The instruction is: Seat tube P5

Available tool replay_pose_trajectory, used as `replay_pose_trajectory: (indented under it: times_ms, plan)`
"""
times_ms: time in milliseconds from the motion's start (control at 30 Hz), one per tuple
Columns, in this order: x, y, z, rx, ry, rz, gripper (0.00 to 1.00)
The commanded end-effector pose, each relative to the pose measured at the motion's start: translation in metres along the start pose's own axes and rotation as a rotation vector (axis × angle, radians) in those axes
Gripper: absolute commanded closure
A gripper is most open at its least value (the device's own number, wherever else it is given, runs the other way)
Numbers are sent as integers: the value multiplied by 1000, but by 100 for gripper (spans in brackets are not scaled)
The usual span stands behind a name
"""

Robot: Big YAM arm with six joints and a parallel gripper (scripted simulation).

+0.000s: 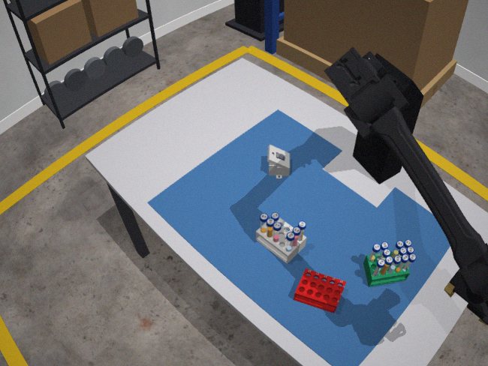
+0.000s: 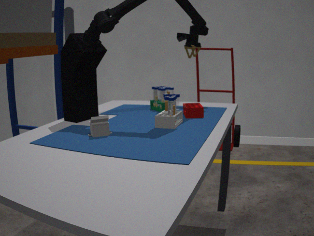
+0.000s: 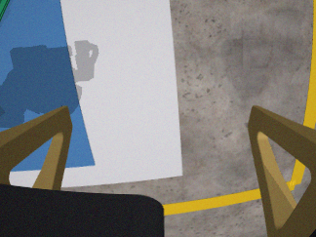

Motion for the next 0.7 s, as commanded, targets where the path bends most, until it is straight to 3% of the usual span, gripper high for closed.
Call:
replay_pose_trajectory:
  times_ms: [0,533,567,667]
  plan:
    - [-1,-3,7,-11,5,0,0]
    - [-1,-3,7,-11,5,0,0]
    - [-20,7,16,-34,20,-77,70]
    - [-28,20,15,-41,24,-176,70]
Point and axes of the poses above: the point where the finger pads meet when closed, its own z axis back along the fingers, its own y axis across the jaws, x = y × z, the point moved 4 cm from there along z, back along the fingers, and after that the axes turned 5 degrees about z, right-handed, at the moved point
